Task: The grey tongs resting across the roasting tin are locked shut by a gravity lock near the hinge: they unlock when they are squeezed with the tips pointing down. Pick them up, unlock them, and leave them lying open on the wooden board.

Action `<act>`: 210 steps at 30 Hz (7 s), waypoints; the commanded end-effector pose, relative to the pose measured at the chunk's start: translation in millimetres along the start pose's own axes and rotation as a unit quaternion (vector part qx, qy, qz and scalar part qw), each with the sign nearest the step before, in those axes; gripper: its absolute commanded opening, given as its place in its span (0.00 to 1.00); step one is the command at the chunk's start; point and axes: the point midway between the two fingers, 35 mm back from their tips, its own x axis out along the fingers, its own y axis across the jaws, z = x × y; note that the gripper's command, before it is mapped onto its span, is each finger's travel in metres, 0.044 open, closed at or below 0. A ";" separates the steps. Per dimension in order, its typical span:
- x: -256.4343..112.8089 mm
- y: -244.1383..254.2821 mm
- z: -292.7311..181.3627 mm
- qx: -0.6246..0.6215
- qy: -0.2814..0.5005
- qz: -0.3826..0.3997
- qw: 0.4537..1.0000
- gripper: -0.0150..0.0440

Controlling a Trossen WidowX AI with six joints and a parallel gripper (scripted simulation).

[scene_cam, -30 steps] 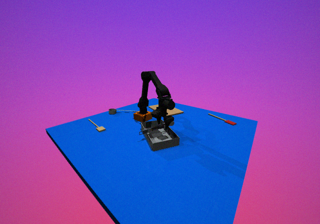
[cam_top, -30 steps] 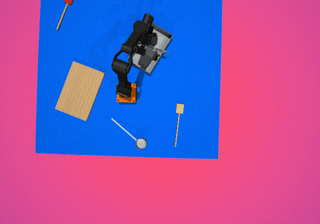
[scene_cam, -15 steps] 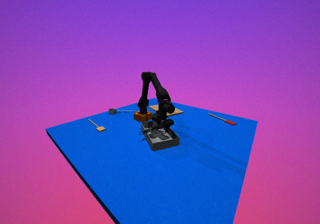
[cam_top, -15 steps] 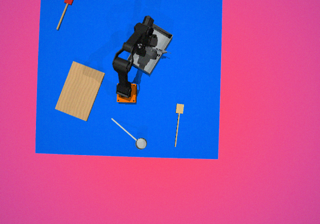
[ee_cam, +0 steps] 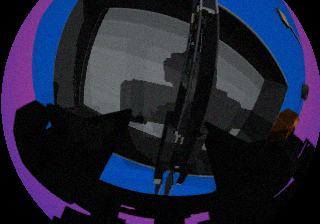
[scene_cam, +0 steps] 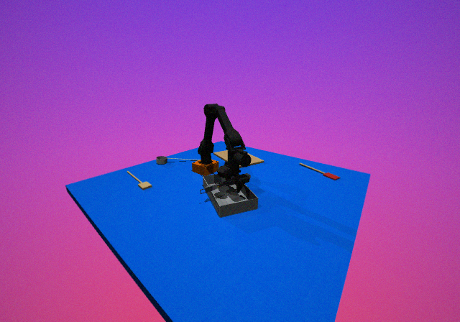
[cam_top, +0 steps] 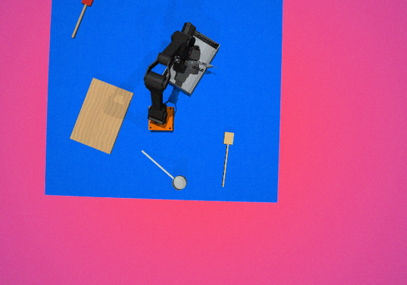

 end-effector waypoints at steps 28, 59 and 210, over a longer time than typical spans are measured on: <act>-0.4 0.2 0.0 0.000 0.000 0.000 1.000 0.25; -96.9 0.9 -9.7 -0.075 0.001 -0.005 0.997 0.00; -111.0 -263.7 -350.5 -0.680 -0.004 0.024 -0.732 0.00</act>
